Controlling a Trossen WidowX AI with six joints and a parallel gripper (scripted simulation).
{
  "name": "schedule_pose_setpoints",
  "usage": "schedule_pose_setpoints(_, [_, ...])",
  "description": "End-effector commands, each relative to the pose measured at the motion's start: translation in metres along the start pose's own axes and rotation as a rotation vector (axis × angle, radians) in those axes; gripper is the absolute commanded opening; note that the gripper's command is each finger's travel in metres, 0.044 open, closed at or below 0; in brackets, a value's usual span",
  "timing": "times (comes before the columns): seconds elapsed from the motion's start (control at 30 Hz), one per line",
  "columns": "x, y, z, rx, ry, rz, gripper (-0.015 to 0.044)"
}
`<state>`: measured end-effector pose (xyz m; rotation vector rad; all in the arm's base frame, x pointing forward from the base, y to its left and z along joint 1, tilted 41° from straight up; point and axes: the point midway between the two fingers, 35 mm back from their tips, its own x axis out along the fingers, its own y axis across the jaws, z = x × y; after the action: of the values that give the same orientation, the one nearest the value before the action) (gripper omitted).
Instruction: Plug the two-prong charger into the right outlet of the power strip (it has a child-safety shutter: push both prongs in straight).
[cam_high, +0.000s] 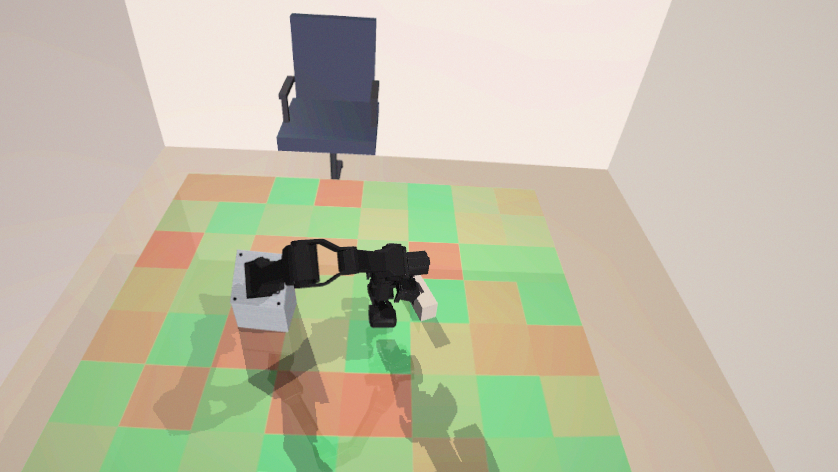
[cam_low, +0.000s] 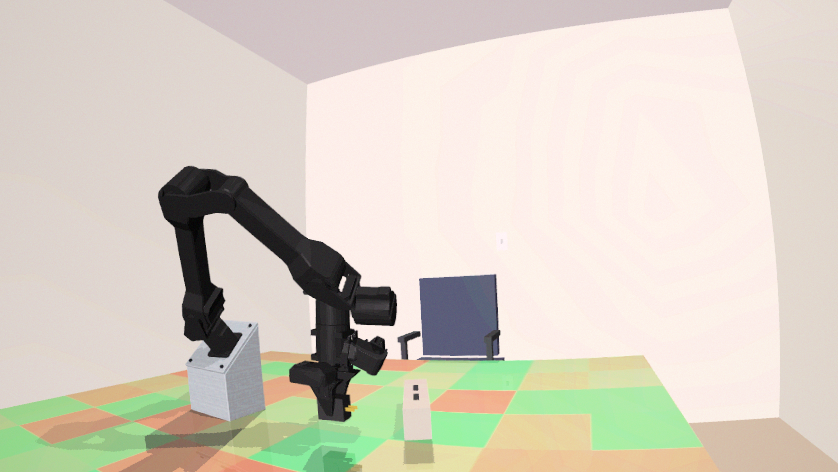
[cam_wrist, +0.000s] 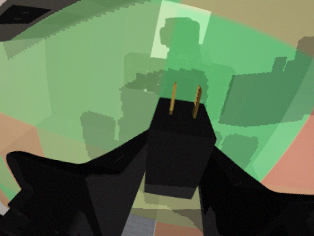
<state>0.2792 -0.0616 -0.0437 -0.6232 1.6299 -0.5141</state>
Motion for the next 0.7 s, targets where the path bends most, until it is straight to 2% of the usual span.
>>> schedule_pose_setpoints(0.0, [0.005, 0.011, 0.001, -0.057, 0.001, 0.0, 0.0])
schedule_pose_setpoints(0.67, [0.023, 0.042, 0.004, -0.247, 0.001, -0.012, 0.0])
